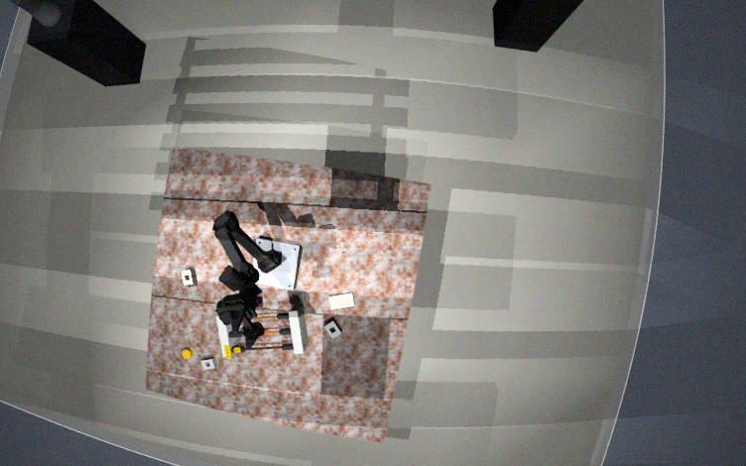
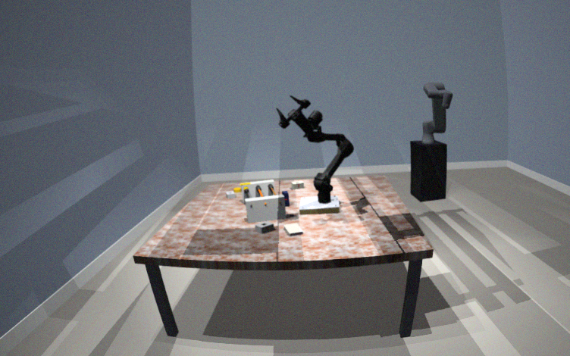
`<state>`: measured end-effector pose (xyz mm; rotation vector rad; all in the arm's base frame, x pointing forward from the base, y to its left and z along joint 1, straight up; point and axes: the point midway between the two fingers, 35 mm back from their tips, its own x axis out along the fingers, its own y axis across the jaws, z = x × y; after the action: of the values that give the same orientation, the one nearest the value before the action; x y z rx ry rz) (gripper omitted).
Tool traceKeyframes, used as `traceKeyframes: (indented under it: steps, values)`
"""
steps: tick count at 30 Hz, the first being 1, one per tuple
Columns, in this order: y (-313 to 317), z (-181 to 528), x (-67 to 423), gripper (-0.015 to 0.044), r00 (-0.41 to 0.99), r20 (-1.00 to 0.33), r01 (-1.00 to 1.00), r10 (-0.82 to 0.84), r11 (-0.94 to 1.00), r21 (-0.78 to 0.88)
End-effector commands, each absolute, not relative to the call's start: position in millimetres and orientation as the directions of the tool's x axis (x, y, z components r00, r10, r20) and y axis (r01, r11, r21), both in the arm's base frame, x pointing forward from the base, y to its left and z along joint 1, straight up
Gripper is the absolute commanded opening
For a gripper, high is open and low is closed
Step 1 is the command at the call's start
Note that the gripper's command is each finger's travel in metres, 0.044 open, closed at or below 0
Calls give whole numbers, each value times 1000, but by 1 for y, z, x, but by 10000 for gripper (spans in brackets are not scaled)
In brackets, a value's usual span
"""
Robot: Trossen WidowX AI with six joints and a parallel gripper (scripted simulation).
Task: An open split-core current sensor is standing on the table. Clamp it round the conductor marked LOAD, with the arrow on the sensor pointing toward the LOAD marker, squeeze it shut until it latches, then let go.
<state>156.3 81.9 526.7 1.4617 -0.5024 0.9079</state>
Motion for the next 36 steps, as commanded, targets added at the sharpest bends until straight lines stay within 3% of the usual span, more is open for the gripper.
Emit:
traceKeyframes:
  steps: [1,10,19,31,36]
  values:
    - [86,477,216,440,758,609,-646,234,399,651]
    - [57,406,278,440,922,355,-305,155,854,421]
    - [3,327,315,440,998,64,-9,8,1000,20]
    - [-1,322,317,440,999,41,3,-3,1000,0]
    - [-30,308,353,440,978,-190,84,-83,996,0]
